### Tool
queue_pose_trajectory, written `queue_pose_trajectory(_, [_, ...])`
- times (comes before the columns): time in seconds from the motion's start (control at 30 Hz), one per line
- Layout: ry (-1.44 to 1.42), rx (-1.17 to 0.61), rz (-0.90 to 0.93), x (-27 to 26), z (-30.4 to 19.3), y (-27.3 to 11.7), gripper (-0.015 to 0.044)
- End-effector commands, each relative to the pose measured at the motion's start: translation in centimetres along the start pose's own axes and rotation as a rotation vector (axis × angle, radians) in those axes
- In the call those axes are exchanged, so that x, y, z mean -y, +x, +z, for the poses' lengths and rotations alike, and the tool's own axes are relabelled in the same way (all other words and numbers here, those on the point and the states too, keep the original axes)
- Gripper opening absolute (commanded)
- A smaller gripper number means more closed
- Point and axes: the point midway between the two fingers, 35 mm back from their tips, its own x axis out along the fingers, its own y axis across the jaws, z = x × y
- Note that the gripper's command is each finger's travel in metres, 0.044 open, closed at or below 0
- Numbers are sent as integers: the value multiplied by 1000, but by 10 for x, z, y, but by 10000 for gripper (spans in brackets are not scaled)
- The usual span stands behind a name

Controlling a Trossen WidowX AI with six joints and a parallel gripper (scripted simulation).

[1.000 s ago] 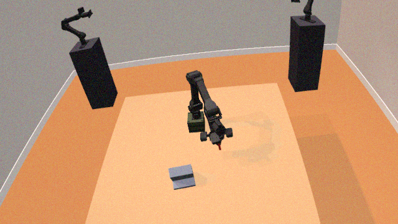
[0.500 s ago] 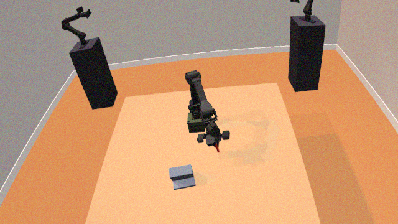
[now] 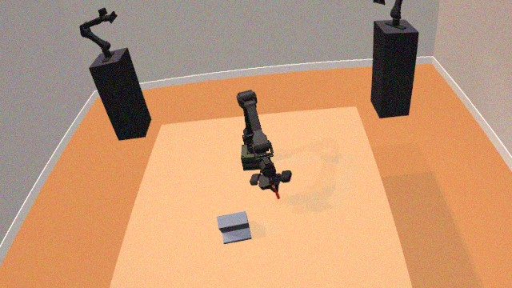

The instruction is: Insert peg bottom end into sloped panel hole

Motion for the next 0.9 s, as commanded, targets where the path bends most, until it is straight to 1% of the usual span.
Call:
queue_pose_trajectory(0.0, [35, 5, 17, 5, 1, 2, 0])
queue_pose_trajectory(0.87, [214, 86, 118, 32, 21, 2, 0])
